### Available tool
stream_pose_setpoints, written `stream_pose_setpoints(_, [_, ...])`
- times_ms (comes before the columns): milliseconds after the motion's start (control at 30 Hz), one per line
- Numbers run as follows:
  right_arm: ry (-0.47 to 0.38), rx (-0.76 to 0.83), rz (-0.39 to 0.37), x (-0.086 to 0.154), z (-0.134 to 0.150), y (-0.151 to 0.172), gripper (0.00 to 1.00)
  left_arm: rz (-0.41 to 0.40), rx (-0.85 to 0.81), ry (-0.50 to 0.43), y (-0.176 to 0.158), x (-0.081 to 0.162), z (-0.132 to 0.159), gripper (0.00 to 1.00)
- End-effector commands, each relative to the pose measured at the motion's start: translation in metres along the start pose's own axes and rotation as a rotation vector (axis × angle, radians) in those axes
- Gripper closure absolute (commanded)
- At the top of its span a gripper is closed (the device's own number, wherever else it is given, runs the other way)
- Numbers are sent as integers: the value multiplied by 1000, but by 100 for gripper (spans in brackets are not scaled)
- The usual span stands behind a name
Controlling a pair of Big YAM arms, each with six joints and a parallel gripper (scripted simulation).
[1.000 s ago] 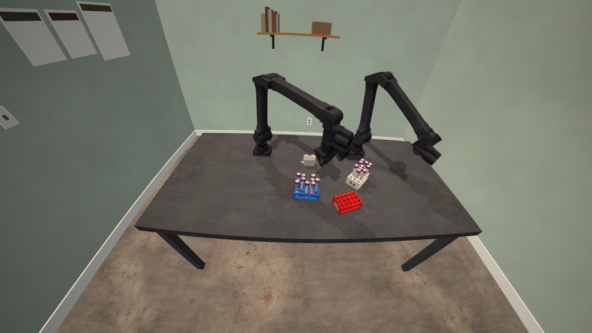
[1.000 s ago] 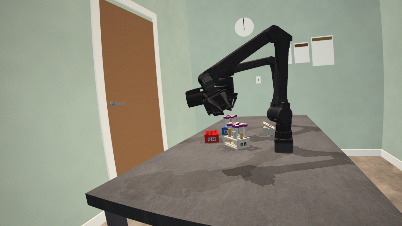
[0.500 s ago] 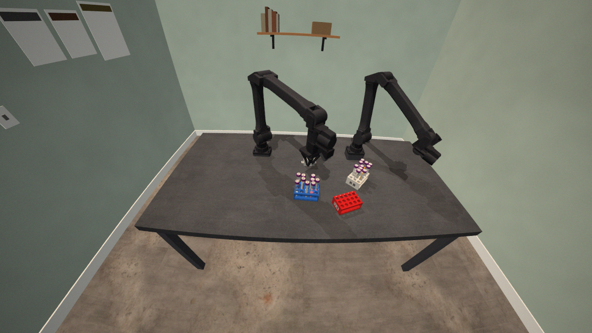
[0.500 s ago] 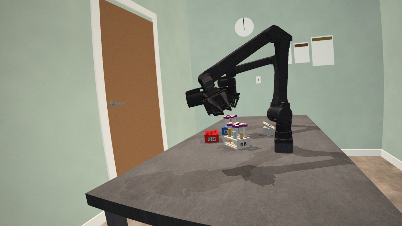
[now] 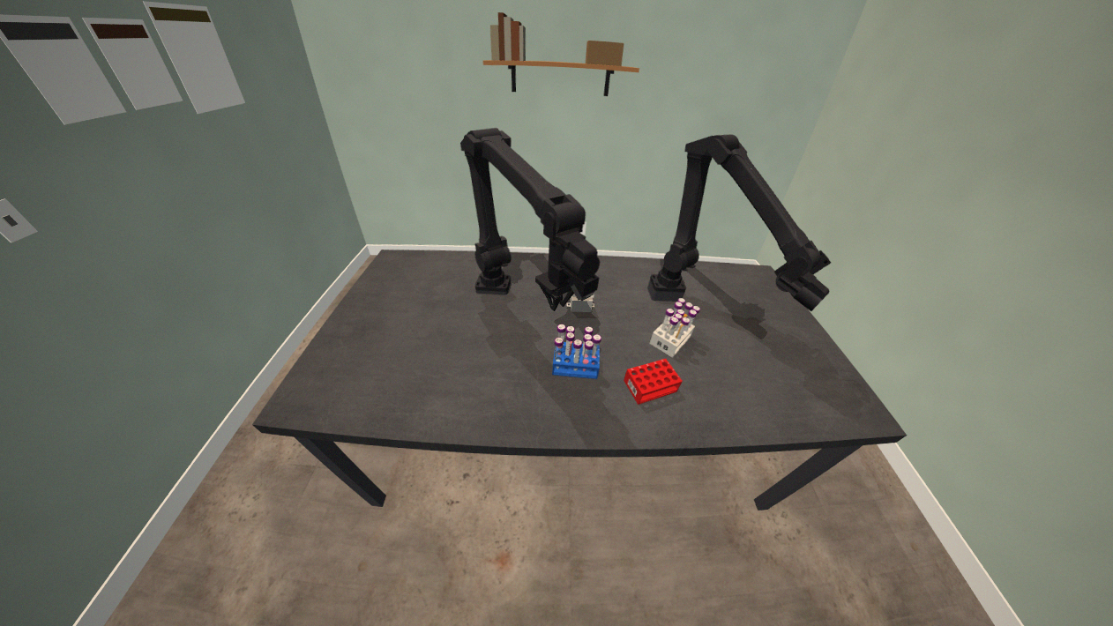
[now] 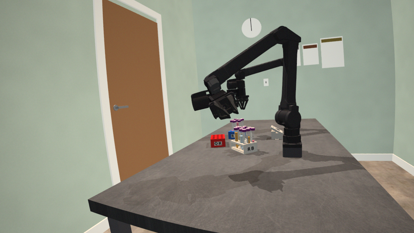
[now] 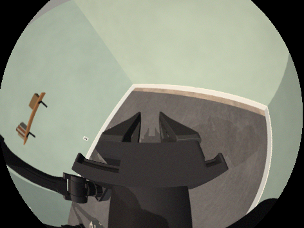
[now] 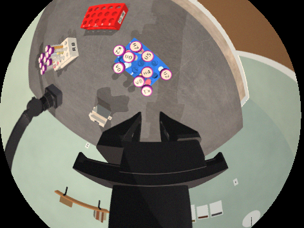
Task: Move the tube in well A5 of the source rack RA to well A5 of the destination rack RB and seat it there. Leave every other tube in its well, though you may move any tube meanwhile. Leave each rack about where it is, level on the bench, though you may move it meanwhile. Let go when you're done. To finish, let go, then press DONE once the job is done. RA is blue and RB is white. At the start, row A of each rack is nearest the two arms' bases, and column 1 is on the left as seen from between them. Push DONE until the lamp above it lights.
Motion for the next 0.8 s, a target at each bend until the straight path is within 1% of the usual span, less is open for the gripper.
stream_pose_setpoints(0, [-88,39,0,29,-7,4,70,8,29,-3,-3,3,-12,70])
stream_pose_setpoints(33, [-105,43,0,34,-11,6,70,8,29,-3,-3,3,-12,70])
stream_pose_setpoints(133, [-101,43,0,34,-12,8,70,8,29,-3,-3,3,-12,70])
stream_pose_setpoints(300, [-79,19,-1,22,-20,6,70,8,29,-3,-3,3,-12,70])
stream_pose_setpoints(367, [-79,19,-1,22,-20,6,70,8,29,-3,-3,3,-12,70])
stream_pose_setpoints(400, [-67,19,-1,17,-19,7,70,8,29,-3,-3,3,-12,70])
stream_pose_setpoints(433, [-34,19,-2,1,-11,9,70,8,29,-3,-3,3,-12,70])
stream_pose_setpoints(467, [-18,20,-2,-7,-7,10,70,8,29,-3,-3,3,-12,70])
stream_pose_setpoints(733, [-18,18,-2,-26,-9,10,70,8,29,-3,-3,3,-12,70])
stream_pose_setpoints(767, [-31,19,-2,-23,-13,10,70,8,29,-3,-3,3,-12,70])
Point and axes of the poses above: on each arm, the point where the finger pads meet when closed, its own x axis back along the fingers, its own y axis across the jaws, z = x × y, the point moved 7 cm from there along x, back along the fingers, and after that the axes turned 2 degrees about -x, right-handed, at the moved point
